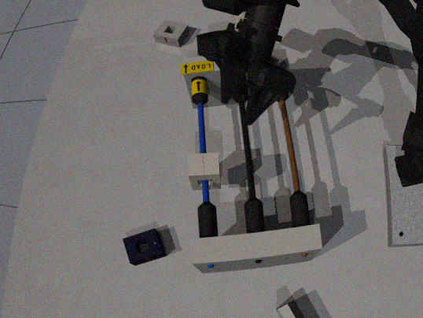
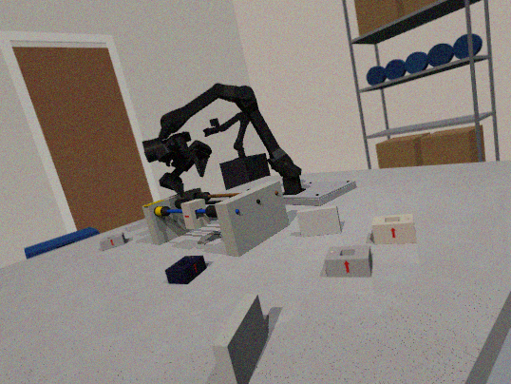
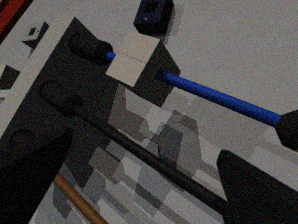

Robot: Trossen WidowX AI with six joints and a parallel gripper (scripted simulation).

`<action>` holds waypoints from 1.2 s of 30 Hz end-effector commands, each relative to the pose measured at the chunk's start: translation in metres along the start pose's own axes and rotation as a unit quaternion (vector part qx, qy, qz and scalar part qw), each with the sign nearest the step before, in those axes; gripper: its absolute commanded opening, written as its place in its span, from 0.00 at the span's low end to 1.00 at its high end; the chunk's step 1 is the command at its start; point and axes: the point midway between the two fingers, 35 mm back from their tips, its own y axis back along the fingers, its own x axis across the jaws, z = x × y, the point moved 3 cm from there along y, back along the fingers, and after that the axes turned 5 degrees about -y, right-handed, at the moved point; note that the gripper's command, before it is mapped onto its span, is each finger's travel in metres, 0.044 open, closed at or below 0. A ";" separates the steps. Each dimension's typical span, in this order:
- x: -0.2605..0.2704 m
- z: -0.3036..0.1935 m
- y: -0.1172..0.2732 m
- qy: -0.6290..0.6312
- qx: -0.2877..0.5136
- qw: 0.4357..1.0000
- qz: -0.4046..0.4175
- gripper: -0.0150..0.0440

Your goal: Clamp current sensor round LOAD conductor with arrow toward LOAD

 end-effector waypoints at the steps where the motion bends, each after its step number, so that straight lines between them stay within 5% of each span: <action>1: -0.019 -0.014 0.028 0.252 -0.123 0.960 0.022 1.00; 27: -0.017 -0.012 0.023 0.212 -0.099 0.972 0.023 1.00; 36: 0.008 0.005 -0.008 -0.084 0.031 0.996 -0.025 1.00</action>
